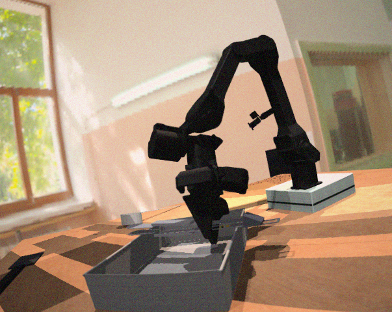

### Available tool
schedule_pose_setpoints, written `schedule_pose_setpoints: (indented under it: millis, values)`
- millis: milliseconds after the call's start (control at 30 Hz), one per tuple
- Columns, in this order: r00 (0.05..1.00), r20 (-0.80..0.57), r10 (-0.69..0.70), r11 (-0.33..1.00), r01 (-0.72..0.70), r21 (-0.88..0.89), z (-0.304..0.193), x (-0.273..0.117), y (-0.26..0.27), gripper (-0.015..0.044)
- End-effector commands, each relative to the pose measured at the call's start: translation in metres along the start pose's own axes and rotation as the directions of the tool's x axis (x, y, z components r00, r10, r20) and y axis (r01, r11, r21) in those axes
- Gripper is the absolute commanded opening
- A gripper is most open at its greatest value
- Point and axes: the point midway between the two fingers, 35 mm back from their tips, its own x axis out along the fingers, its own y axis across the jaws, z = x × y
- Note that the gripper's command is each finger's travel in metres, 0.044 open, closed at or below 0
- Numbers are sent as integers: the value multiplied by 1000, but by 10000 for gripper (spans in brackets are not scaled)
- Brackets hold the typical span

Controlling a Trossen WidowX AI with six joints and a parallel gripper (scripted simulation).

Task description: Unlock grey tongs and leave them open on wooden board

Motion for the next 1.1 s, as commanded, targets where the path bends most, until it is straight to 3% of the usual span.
schedule_pose_setpoints:
  millis: [0, 133, 267, 833, 1067]
  values:
    - [1000, 5, 6, 1000, -6, 4, 2, 9, 2, 260]
    - [1000, 5, 6, 1000, -6, 4, 2, 9, 2, 260]
    - [1000, 3, 1, 1000, -1, 0, 1, 5, 1, 155]
    - [1000, 3, 1, 1000, -1, 0, 1, 5, 1, 42]
    - [1000, 3, 2, 1000, -2, 1, 0, -2, -4, -142]
